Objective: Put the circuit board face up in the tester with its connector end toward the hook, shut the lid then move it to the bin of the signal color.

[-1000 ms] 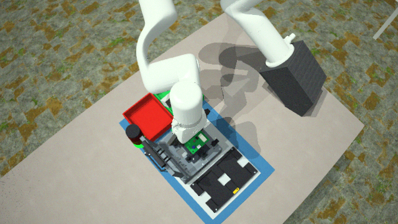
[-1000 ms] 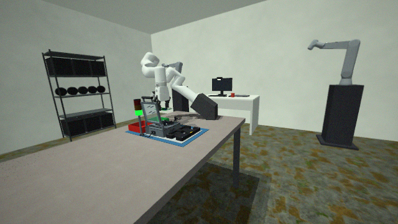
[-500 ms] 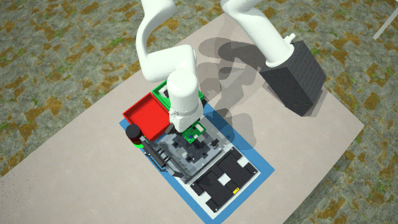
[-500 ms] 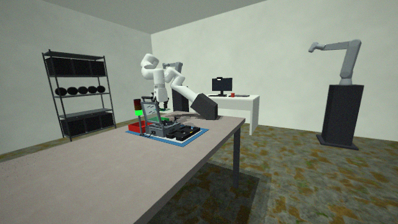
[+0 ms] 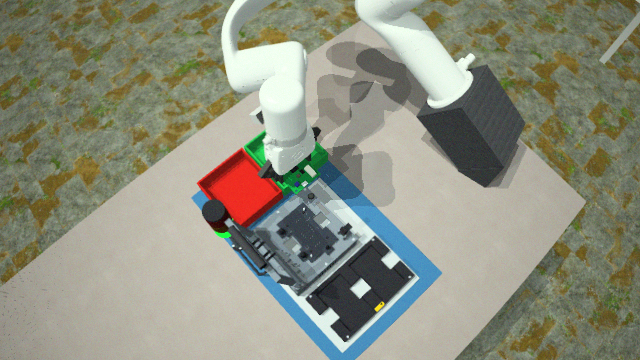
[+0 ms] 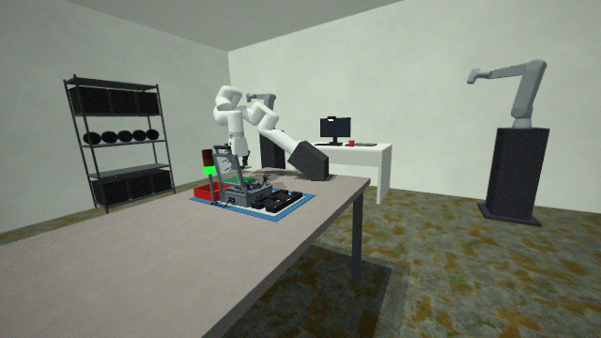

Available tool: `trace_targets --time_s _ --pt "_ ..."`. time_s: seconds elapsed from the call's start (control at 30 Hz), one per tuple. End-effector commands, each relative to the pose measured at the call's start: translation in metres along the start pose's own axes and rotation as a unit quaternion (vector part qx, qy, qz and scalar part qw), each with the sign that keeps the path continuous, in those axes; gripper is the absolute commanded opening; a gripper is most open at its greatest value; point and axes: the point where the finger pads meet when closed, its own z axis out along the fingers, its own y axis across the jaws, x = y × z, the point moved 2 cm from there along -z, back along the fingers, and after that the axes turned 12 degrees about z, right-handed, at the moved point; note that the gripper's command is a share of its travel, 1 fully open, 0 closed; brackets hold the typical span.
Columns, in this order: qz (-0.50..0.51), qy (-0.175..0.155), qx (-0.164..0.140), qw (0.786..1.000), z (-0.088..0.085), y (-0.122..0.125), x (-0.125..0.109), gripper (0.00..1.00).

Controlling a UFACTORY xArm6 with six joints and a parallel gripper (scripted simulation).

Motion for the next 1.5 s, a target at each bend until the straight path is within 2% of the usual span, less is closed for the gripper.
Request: trace_targets --time_s 0.0,0.13,0.2,0.37,0.53,1.13,1.47 --pt "0.0 -0.004 0.003 1.0 0.006 0.006 0.029 0.79" --pt "0.0 -0.004 0.003 1.0 0.013 0.013 0.052 0.79" --pt "0.0 -0.004 0.003 1.0 0.013 0.013 0.052 0.79" --pt "0.0 -0.004 0.003 1.0 0.02 0.019 0.074 0.79" --pt "0.0 -0.004 0.003 1.0 0.023 0.023 0.086 0.79" --pt "0.0 -0.004 0.003 1.0 0.025 0.024 0.09 0.79" --pt "0.0 -0.004 0.003 1.0 0.032 0.024 0.09 0.79"
